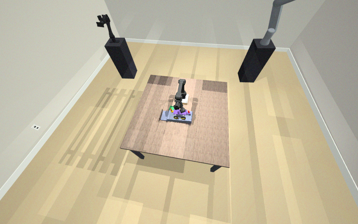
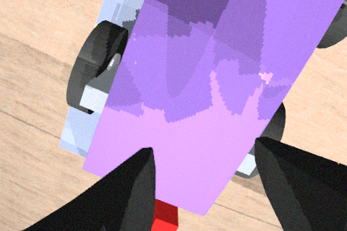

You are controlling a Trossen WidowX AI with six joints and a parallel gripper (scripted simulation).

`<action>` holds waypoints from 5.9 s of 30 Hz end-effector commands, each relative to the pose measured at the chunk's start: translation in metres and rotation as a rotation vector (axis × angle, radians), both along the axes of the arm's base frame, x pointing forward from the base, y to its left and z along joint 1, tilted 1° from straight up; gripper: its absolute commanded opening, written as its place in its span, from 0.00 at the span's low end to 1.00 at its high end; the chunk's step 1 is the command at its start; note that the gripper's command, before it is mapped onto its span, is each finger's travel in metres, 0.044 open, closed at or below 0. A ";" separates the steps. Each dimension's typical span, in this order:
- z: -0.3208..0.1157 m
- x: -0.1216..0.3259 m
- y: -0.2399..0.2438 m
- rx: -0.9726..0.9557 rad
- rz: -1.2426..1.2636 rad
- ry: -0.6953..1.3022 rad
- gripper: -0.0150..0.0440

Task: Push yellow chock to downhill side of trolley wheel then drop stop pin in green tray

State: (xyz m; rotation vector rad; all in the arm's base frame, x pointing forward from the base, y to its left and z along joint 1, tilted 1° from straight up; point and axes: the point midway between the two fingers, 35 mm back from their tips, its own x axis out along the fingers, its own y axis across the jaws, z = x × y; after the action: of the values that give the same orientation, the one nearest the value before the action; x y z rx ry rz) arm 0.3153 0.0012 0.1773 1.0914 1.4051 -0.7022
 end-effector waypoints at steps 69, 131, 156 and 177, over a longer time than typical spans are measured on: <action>-0.035 0.003 0.081 0.125 -0.482 0.156 0.58; -0.035 -0.001 0.083 0.125 -0.482 0.157 0.25; -0.020 -0.002 0.079 0.125 -0.482 0.157 0.25; -0.009 -0.001 0.079 0.125 -0.482 0.157 0.25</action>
State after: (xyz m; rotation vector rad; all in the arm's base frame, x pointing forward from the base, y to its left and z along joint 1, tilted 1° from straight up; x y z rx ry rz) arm 0.3123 0.0787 0.1641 1.5212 1.3370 -1.0859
